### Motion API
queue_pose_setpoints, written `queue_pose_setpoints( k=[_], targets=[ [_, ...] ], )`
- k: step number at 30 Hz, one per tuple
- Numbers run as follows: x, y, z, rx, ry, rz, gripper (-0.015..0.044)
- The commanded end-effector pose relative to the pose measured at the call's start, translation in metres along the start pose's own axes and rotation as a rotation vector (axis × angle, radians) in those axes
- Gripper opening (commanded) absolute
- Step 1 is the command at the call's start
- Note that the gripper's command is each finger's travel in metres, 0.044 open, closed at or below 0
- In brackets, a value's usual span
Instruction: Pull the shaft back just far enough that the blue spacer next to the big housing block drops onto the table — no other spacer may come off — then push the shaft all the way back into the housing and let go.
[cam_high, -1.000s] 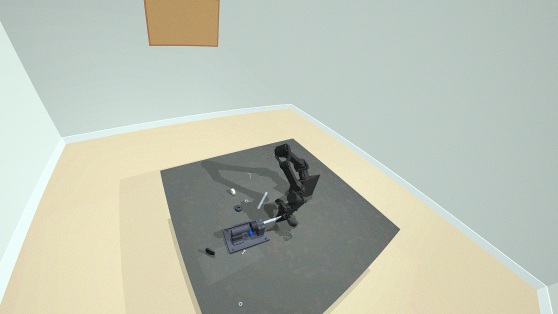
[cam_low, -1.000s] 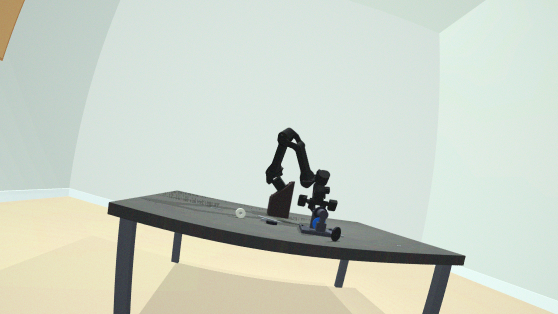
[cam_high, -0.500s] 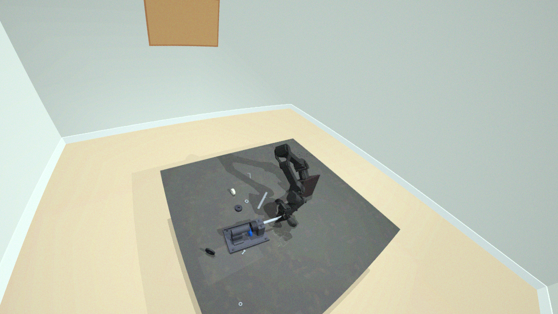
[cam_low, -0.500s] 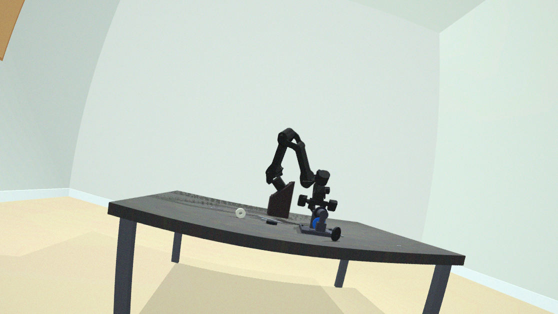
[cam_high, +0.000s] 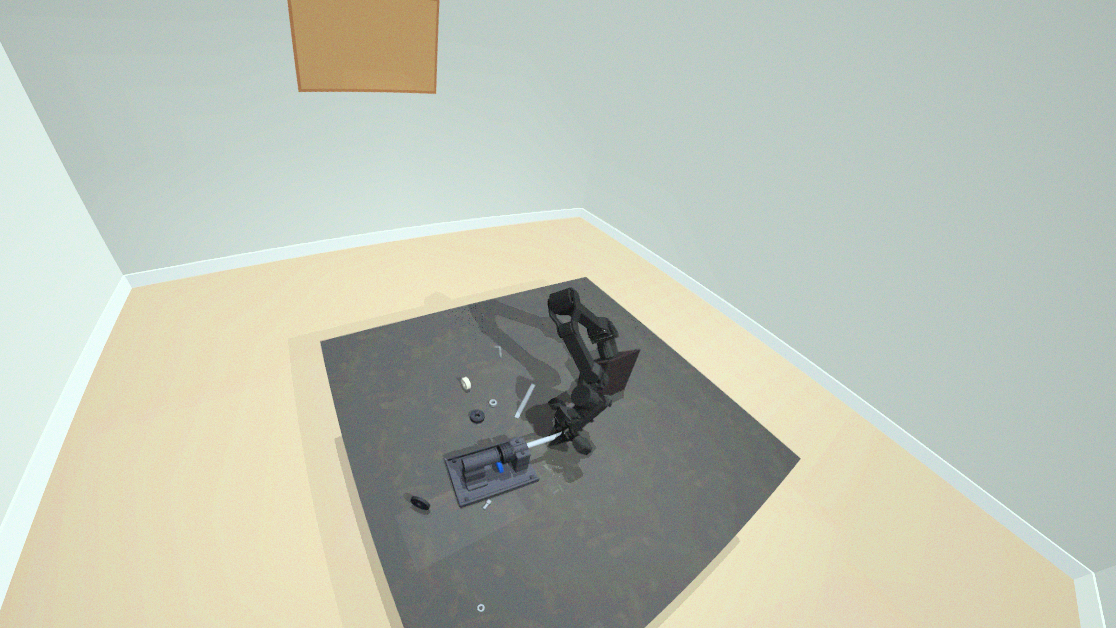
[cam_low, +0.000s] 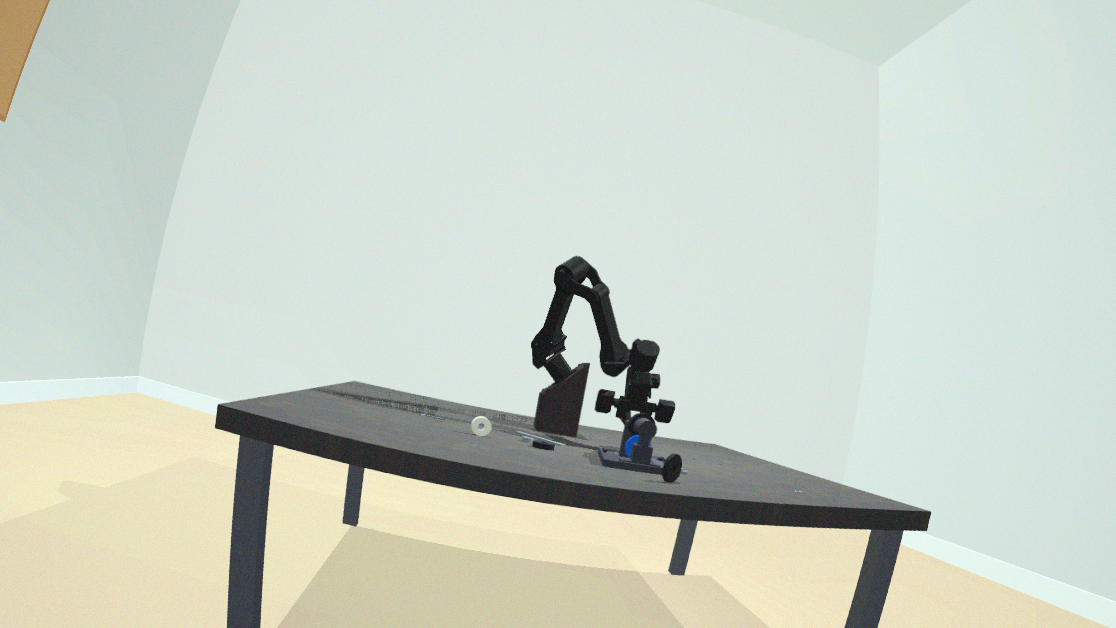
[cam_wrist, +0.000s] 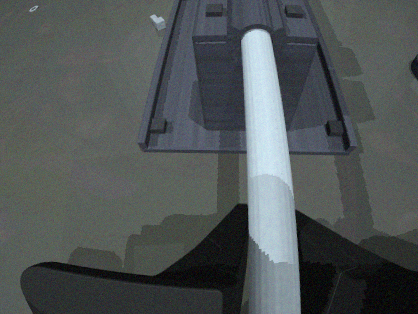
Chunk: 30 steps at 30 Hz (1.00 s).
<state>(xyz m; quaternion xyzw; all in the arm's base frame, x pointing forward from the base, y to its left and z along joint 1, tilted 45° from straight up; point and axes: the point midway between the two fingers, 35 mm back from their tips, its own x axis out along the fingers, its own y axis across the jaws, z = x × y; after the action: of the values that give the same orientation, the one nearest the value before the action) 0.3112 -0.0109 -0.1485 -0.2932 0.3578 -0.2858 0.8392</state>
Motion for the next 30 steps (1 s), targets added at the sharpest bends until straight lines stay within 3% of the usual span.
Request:
queue_pose_setpoints(
  k=[1, 30],
  targets=[
    [0.0015, 0.0005, 0.0028, 0.003, -0.003, 0.002, 0.0000],
    [0.0096, 0.0001, 0.0109, 0.003, -0.004, 0.001, 0.0000]
  ],
)
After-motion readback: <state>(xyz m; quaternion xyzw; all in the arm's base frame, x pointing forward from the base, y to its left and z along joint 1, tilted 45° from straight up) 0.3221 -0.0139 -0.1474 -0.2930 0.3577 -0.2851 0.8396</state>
